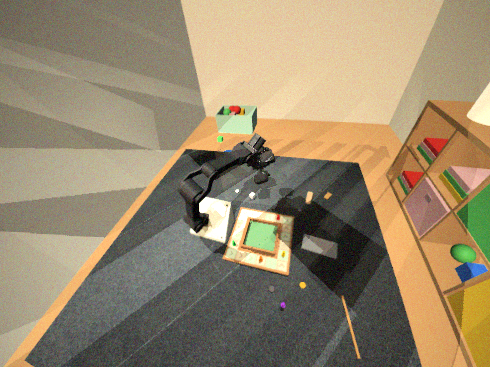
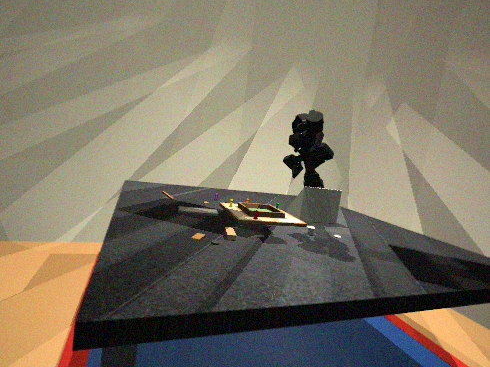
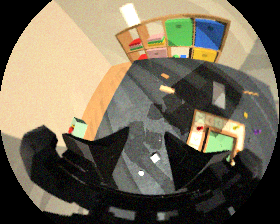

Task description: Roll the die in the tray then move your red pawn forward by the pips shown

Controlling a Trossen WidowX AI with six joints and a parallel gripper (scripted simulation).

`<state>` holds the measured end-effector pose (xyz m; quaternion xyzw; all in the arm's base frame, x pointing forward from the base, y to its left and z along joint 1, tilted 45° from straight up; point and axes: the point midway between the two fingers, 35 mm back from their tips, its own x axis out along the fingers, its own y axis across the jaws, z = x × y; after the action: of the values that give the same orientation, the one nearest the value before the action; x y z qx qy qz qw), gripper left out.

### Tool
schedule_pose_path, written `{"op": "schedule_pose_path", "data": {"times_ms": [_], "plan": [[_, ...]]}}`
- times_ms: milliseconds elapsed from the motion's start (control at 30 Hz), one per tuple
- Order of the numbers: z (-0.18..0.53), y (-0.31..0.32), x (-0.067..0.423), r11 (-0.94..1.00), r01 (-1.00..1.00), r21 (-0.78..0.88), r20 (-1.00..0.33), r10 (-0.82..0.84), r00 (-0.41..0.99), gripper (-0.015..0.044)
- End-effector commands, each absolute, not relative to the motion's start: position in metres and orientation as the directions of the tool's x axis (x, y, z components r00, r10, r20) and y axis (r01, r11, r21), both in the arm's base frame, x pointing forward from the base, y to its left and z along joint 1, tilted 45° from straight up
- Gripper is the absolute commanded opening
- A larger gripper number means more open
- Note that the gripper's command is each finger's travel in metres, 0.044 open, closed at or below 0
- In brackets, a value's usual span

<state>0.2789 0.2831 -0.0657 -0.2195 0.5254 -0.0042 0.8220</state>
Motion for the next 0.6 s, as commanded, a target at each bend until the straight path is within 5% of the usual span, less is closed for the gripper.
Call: {"op": "schedule_pose_path", "data": {"times_ms": [0,233,567], "plan": [[-0.117,0.241,0.238,0.884,0.146,-0.443,-0.862,-0.466,0.202,0.0275],[-0.15,0.198,0.202,0.626,0.485,-0.611,-0.728,-0.685,-0.031,0.0275],[-0.15,0.197,0.2,0.618,0.491,-0.614,-0.723,-0.69,-0.036,0.0275]]}}
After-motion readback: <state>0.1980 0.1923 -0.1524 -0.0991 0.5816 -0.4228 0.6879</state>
